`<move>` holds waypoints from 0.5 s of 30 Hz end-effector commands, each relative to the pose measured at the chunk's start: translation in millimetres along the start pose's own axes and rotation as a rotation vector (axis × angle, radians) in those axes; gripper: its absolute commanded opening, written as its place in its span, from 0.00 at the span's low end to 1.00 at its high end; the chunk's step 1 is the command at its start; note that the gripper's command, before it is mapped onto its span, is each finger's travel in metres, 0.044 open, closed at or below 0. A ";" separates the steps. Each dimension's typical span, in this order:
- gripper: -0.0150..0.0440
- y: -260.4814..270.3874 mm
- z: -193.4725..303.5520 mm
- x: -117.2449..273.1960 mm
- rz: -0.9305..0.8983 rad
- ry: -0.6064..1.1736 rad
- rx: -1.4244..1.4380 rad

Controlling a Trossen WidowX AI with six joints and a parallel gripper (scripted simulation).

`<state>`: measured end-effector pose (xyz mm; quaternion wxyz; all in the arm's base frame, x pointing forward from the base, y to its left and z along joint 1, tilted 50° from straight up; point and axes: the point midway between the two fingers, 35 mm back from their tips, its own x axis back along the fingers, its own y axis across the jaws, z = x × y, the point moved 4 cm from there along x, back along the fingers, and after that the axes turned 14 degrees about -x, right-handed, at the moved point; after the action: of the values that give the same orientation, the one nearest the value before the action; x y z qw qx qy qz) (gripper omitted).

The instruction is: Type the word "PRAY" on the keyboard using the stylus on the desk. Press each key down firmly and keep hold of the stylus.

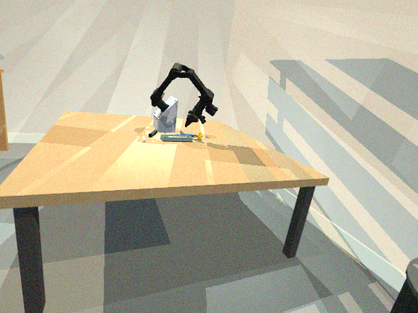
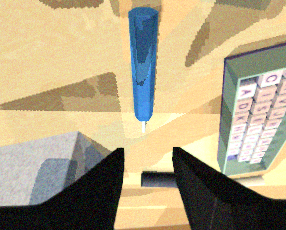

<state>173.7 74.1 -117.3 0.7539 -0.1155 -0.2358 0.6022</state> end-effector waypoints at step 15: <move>0.51 2.6 -5.6 -8.9 0.003 0.008 0.011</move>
<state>174.4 70.4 -123.1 0.7543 -0.1154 -0.2352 0.6019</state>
